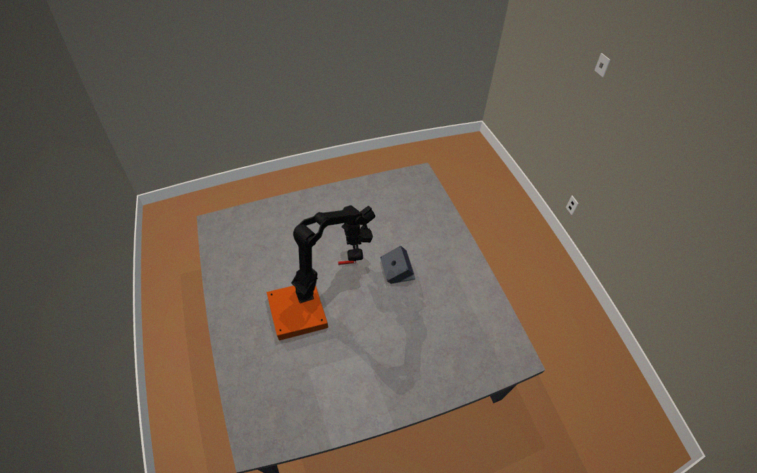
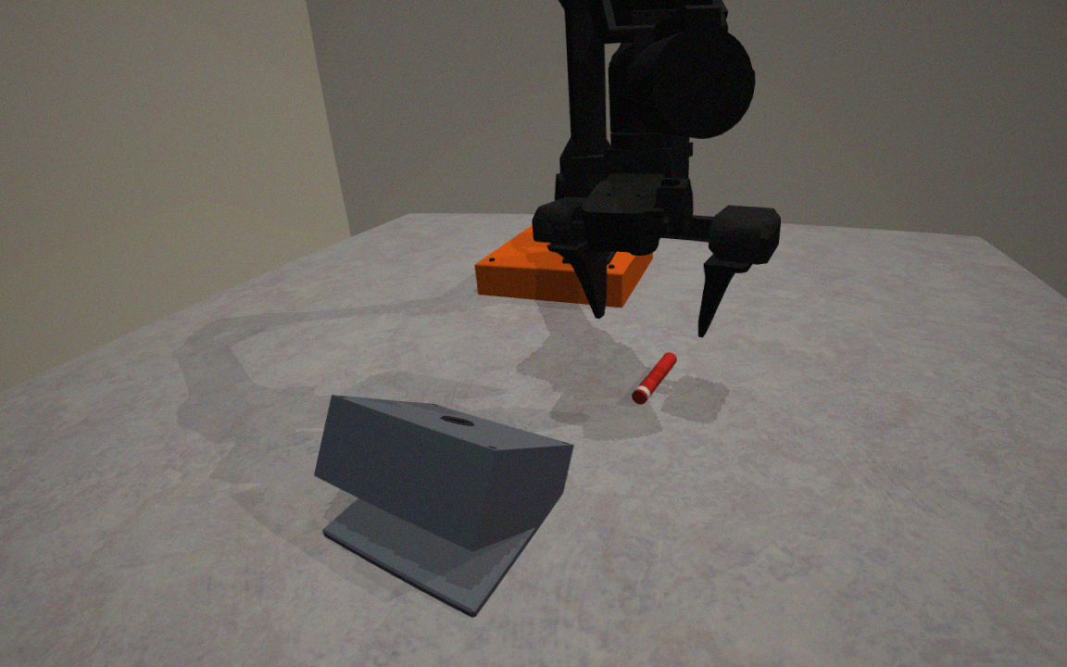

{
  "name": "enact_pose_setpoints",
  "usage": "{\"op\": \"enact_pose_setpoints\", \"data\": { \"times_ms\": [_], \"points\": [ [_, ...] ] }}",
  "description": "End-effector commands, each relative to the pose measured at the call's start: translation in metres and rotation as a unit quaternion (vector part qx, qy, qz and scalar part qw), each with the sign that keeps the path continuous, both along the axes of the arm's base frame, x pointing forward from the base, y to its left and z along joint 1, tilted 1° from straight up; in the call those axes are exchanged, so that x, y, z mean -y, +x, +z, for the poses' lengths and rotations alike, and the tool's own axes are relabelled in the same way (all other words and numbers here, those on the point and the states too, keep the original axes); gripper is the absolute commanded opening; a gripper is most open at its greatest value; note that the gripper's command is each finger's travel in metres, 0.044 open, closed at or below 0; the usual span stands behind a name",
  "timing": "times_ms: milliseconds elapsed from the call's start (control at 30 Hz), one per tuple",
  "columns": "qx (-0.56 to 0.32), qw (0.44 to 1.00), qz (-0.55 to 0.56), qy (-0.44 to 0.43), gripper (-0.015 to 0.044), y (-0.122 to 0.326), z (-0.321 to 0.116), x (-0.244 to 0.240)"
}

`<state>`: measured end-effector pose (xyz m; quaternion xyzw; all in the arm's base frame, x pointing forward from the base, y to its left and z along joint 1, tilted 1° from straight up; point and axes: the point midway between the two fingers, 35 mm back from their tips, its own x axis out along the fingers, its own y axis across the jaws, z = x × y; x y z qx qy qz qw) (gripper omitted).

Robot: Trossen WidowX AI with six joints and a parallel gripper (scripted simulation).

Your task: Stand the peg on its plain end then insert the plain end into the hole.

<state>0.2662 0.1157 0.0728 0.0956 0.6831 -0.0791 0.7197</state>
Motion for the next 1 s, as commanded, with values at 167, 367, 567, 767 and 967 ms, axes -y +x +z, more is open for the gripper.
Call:
{"op": "enact_pose_setpoints", "data": {
  "times_ms": [167, 367, 567, 767, 967],
  "points": [
    [-0.005, 1.0, -0.004, -0.005, 0.044, 0.0, -0.018, 0.001],
    [-0.005, 1.0, -0.004, -0.005, 0.044, 0.001, -0.028, 0.001],
    [-0.005, 1.0, -0.004, -0.005, 0.044, 0.001, -0.037, 0.001],
    [-0.005, 1.0, -0.004, -0.005, 0.044, 0.001, -0.047, 0.001],
    [-0.005, 1.0, -0.004, -0.005, 0.044, 0.001, -0.057, 0.001]
  ]
}}
